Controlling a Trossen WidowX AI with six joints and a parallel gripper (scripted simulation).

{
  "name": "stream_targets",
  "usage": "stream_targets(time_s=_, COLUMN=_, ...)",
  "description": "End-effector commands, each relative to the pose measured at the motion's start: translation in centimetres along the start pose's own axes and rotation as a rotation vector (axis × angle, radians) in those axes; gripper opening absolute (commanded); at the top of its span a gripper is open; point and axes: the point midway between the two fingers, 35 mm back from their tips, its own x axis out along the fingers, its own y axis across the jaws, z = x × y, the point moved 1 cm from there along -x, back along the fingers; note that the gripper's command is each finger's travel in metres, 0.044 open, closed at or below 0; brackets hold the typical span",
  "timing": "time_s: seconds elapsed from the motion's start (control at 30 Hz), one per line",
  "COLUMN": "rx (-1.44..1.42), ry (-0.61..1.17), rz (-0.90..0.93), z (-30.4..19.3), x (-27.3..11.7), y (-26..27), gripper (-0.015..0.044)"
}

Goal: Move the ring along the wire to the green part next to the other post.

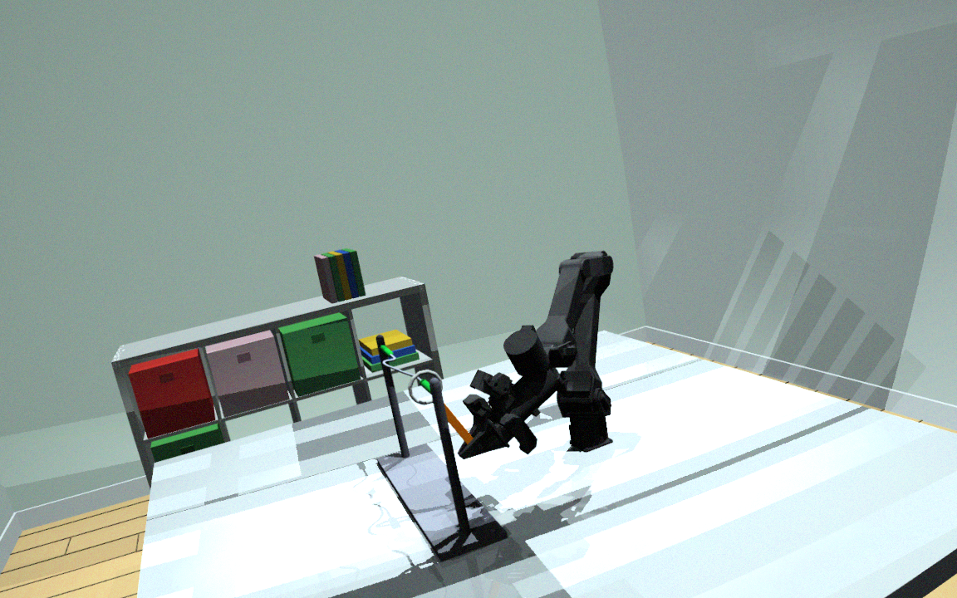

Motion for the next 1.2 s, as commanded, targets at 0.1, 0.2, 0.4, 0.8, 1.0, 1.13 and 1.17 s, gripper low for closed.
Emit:
stream_targets(time_s=0.1, rx=0.012, ry=-0.014, rz=0.001, z=0.5, x=0.0, y=0.7, gripper=-0.0150)
stream_targets(time_s=0.2, rx=0.013, ry=-0.014, rz=0.002, z=0.5, x=0.0, y=1.0, gripper=-0.0150)
stream_targets(time_s=0.4, rx=0.013, ry=-0.014, rz=0.002, z=0.1, x=0.3, y=1.0, gripper=-0.0150)
stream_targets(time_s=0.8, rx=0.012, ry=-0.014, rz=0.002, z=-1.0, x=0.8, y=1.0, gripper=-0.0150)
stream_targets(time_s=1.0, rx=0.012, ry=-0.014, rz=0.002, z=-1.0, x=0.8, y=1.0, gripper=-0.0150)
stream_targets(time_s=1.13, rx=0.012, ry=-0.014, rz=0.002, z=-1.0, x=0.8, y=1.0, gripper=-0.0150)
stream_targets(time_s=1.17, rx=0.012, ry=-0.014, rz=0.002, z=-1.0, x=0.8, y=1.0, gripper=-0.0150)
